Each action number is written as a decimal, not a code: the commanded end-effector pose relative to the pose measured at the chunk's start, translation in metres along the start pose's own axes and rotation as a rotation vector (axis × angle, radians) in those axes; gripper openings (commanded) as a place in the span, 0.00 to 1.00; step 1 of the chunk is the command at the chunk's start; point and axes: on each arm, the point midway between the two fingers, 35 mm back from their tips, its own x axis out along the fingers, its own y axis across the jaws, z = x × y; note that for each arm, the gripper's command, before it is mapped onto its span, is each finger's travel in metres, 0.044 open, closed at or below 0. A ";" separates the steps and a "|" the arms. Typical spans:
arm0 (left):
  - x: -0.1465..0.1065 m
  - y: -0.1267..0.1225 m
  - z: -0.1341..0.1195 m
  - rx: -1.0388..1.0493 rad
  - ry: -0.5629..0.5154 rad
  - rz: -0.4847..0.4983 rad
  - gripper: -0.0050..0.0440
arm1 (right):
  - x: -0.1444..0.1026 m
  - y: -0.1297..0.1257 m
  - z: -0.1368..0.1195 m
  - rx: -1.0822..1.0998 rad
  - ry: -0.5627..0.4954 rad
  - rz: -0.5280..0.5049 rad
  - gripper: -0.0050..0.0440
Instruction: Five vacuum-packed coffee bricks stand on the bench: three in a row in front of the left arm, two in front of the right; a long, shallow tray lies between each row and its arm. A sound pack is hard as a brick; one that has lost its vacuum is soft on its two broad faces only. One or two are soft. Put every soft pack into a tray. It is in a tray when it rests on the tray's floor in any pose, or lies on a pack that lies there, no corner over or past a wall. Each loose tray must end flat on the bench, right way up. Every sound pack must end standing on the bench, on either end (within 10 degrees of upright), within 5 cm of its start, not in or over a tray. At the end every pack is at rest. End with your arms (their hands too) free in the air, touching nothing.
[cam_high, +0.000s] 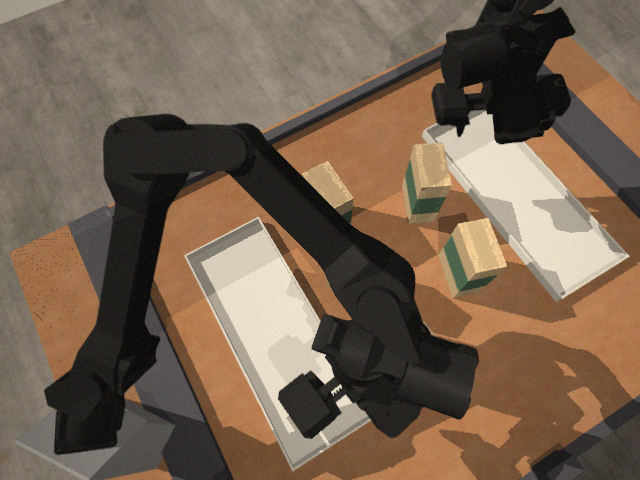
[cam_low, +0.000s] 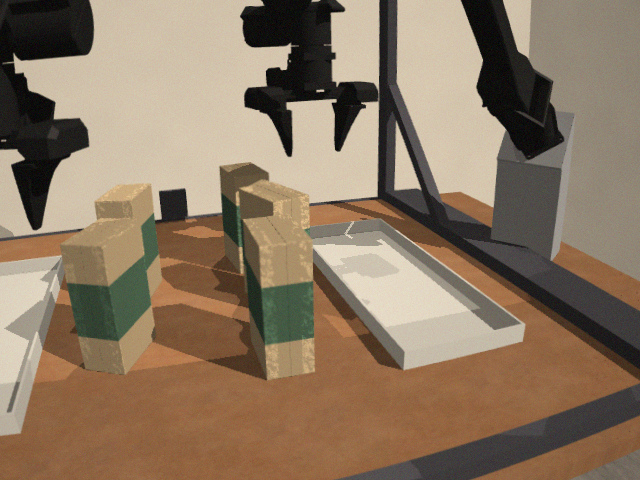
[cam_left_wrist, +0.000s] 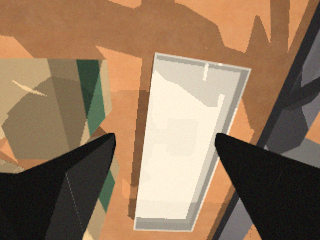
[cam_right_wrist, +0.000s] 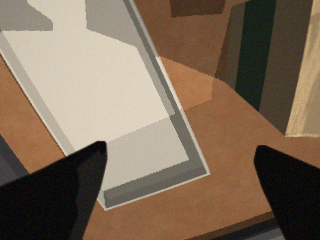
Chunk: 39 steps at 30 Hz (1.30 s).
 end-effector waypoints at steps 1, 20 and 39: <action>-0.005 -0.027 -0.004 -0.009 -0.013 0.015 0.85 | -0.005 0.026 -0.017 0.008 -0.009 -0.022 0.84; -0.005 -0.057 -0.007 -0.009 -0.013 0.014 0.85 | -0.004 0.065 -0.036 0.007 -0.008 -0.021 0.84; -0.005 0.005 -0.051 -0.207 -0.014 0.015 0.85 | -0.004 0.065 -0.036 0.007 -0.008 -0.021 0.84</action>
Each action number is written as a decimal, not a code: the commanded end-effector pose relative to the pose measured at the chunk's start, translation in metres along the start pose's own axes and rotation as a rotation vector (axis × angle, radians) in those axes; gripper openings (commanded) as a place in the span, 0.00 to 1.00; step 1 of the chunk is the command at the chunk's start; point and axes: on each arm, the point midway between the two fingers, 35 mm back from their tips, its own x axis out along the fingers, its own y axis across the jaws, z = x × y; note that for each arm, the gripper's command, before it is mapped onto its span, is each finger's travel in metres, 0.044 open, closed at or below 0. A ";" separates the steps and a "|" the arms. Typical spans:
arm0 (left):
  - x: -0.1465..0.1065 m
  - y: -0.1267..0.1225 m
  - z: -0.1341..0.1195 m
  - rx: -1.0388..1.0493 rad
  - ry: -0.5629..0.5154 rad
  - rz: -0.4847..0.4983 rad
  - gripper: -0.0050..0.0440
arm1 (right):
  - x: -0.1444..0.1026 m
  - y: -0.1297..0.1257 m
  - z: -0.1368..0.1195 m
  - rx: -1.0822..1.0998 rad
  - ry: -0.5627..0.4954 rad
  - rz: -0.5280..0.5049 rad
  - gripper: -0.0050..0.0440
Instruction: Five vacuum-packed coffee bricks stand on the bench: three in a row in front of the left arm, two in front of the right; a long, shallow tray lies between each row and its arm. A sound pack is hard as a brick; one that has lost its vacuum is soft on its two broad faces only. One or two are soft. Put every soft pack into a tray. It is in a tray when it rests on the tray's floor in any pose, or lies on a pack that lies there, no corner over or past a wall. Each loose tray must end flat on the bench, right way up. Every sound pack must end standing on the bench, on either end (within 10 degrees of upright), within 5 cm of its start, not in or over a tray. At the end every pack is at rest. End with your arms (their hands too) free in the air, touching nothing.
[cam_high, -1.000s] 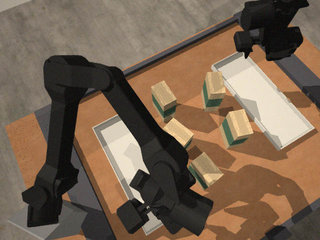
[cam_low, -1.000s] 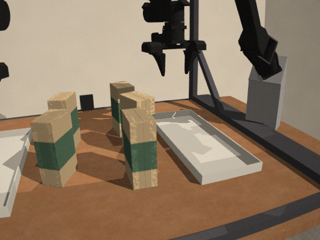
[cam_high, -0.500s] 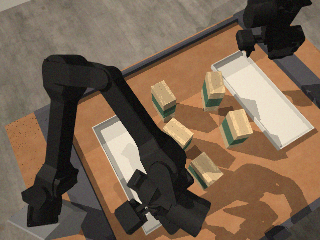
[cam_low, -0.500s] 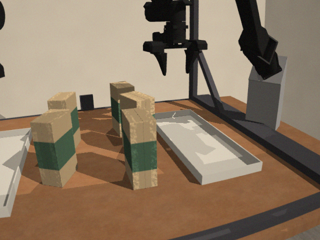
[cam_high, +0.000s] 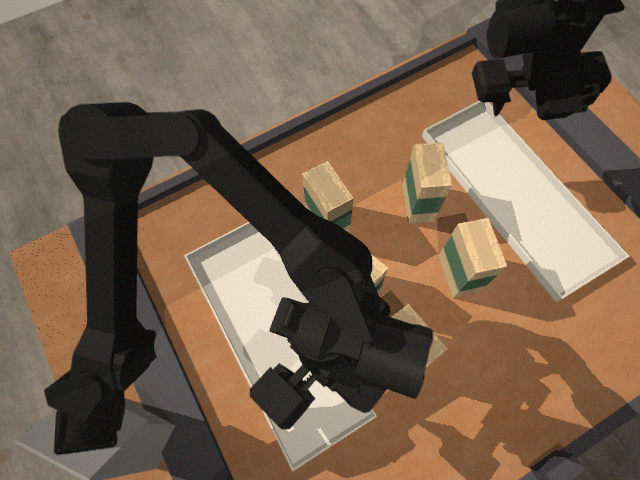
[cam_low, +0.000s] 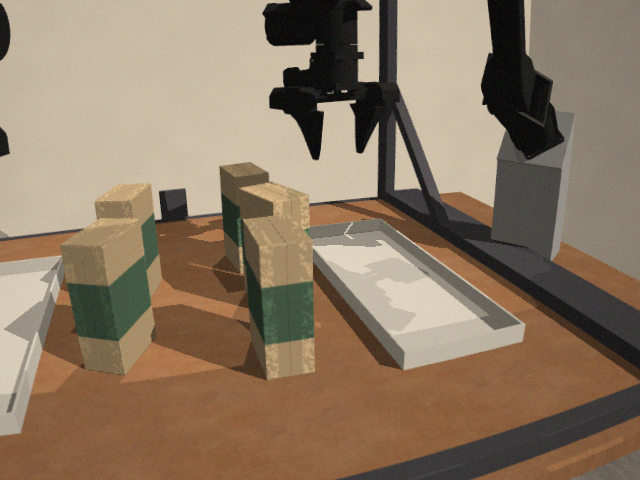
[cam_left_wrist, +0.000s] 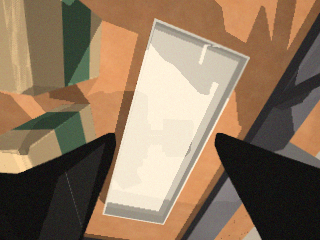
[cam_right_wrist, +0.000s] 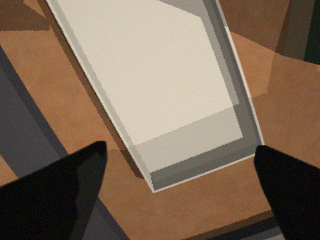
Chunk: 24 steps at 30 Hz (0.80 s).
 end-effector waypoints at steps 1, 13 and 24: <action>-0.004 0.035 -0.012 -0.033 -0.017 0.008 0.85 | -0.004 -0.002 -0.002 0.011 -0.007 -0.015 0.84; -0.004 0.111 -0.047 -0.035 -0.017 0.013 0.85 | -0.004 -0.002 -0.002 0.011 -0.007 -0.015 0.84; -0.004 0.145 -0.063 -0.035 -0.017 0.015 0.85 | -0.004 -0.002 -0.002 0.011 -0.007 -0.015 0.84</action>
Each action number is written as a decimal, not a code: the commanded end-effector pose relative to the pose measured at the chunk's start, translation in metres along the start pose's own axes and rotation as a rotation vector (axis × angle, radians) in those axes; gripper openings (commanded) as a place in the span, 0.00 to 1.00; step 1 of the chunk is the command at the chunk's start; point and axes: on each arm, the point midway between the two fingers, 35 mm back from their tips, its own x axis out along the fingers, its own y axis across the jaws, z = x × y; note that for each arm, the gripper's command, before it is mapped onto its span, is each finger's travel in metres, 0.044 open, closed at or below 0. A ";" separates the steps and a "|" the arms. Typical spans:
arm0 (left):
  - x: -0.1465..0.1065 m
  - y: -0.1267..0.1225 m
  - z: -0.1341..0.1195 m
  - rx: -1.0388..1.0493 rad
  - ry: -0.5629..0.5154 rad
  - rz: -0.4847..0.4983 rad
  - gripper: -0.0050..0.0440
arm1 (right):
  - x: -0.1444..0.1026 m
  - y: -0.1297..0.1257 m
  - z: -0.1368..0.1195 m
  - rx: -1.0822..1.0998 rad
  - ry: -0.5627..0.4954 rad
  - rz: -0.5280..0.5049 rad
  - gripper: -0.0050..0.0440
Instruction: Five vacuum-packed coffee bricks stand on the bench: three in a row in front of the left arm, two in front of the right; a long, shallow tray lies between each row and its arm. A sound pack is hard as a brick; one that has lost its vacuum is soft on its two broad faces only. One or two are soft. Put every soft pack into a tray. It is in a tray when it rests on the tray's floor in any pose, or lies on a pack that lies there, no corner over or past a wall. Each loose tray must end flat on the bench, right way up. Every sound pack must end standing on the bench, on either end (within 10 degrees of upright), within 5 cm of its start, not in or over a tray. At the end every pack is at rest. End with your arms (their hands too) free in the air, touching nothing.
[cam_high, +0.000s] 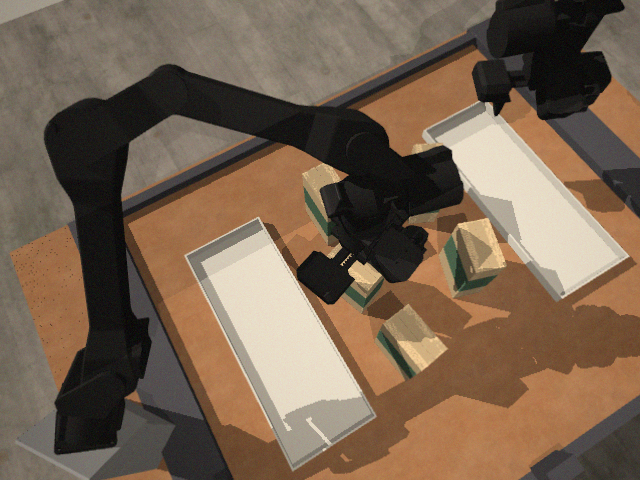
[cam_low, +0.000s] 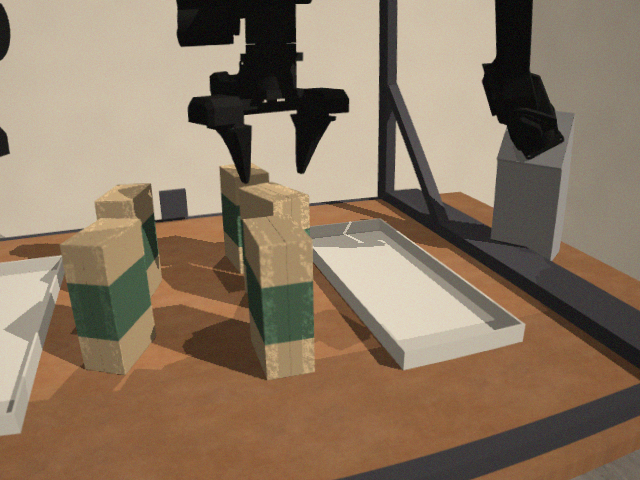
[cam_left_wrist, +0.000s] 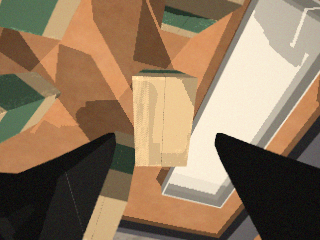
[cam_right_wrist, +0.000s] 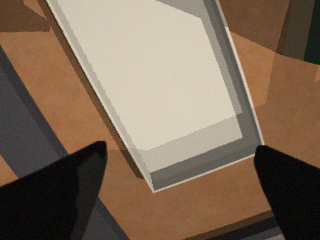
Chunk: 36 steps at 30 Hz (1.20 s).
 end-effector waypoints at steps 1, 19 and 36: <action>-0.003 0.005 0.000 -0.001 -0.011 0.003 0.85 | -0.004 -0.002 -0.002 0.011 -0.007 -0.015 0.84; 0.005 0.005 0.000 -0.001 -0.010 0.003 0.85 | -0.004 -0.002 -0.002 0.011 -0.007 -0.015 0.84; 0.025 0.005 0.000 -0.001 -0.010 0.004 0.85 | -0.004 -0.002 -0.002 0.011 -0.007 -0.015 0.84</action>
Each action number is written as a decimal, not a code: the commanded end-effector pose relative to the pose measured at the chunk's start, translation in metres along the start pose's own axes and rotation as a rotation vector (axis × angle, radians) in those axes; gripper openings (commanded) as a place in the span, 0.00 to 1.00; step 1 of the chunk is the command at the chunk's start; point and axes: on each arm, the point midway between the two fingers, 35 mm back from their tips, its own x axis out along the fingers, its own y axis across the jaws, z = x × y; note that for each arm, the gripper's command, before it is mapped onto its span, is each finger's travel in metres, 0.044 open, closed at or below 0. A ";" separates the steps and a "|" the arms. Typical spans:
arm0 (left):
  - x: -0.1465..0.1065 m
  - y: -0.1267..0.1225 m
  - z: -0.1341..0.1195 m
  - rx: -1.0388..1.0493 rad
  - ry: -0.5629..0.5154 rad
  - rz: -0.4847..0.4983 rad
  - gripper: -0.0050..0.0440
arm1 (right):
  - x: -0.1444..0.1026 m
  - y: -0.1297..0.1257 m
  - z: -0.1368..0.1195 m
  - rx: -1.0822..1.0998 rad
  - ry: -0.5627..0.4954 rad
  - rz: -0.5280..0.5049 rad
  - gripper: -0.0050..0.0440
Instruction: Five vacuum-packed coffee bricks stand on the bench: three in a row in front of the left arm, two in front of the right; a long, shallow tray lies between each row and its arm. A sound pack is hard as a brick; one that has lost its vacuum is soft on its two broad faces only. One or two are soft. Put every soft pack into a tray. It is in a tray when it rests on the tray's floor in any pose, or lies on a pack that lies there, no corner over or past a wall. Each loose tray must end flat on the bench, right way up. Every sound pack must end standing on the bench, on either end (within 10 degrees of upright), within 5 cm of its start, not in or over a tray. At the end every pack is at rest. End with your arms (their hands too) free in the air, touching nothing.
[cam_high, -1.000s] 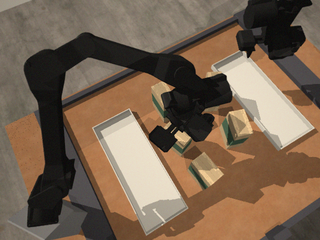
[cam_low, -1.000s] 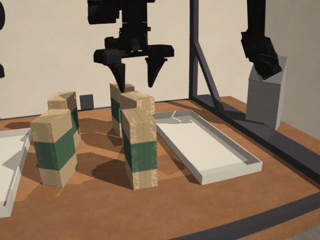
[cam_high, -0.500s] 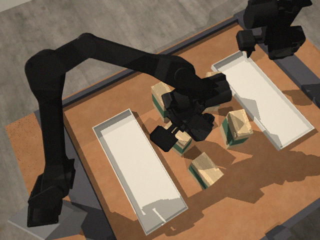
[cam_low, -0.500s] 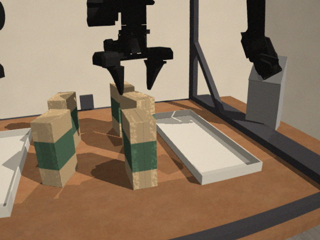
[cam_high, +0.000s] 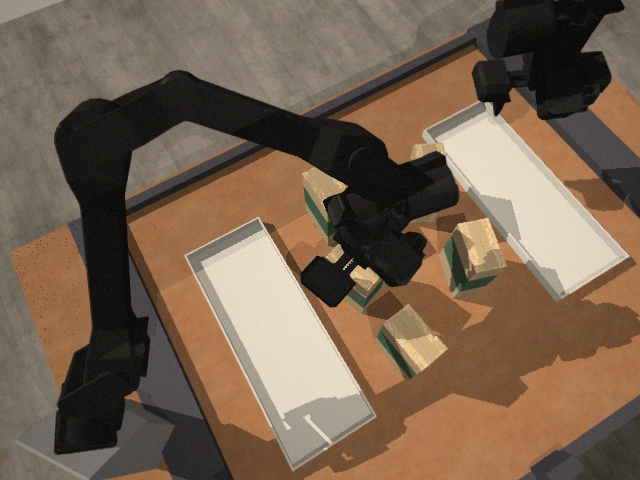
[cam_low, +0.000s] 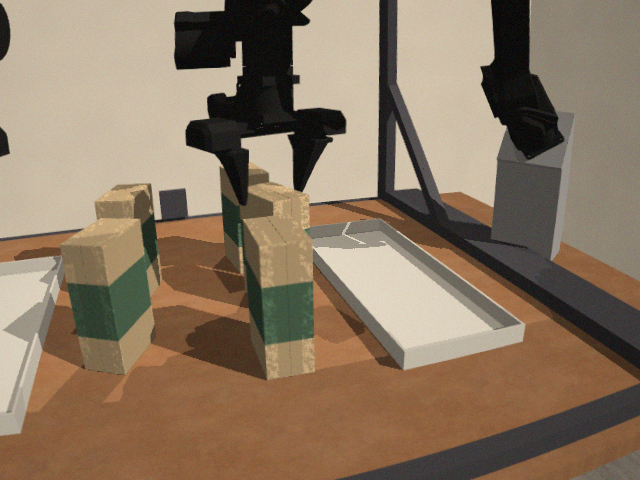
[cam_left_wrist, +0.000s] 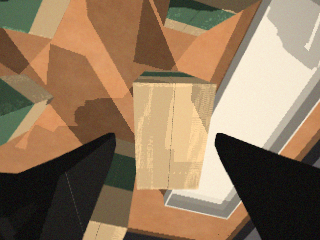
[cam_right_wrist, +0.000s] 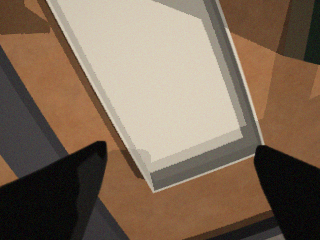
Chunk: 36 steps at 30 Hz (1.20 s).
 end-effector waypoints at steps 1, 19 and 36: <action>0.000 0.001 -0.001 -0.003 -0.009 0.007 0.85 | -0.004 -0.002 -0.002 0.011 -0.007 -0.015 0.84; 0.022 0.002 -0.001 -0.003 -0.008 0.008 0.85 | -0.004 -0.002 -0.002 0.011 -0.007 -0.015 0.84; 0.041 0.002 -0.001 -0.003 -0.008 0.009 0.85 | -0.004 -0.002 -0.002 0.011 -0.007 -0.015 0.84</action>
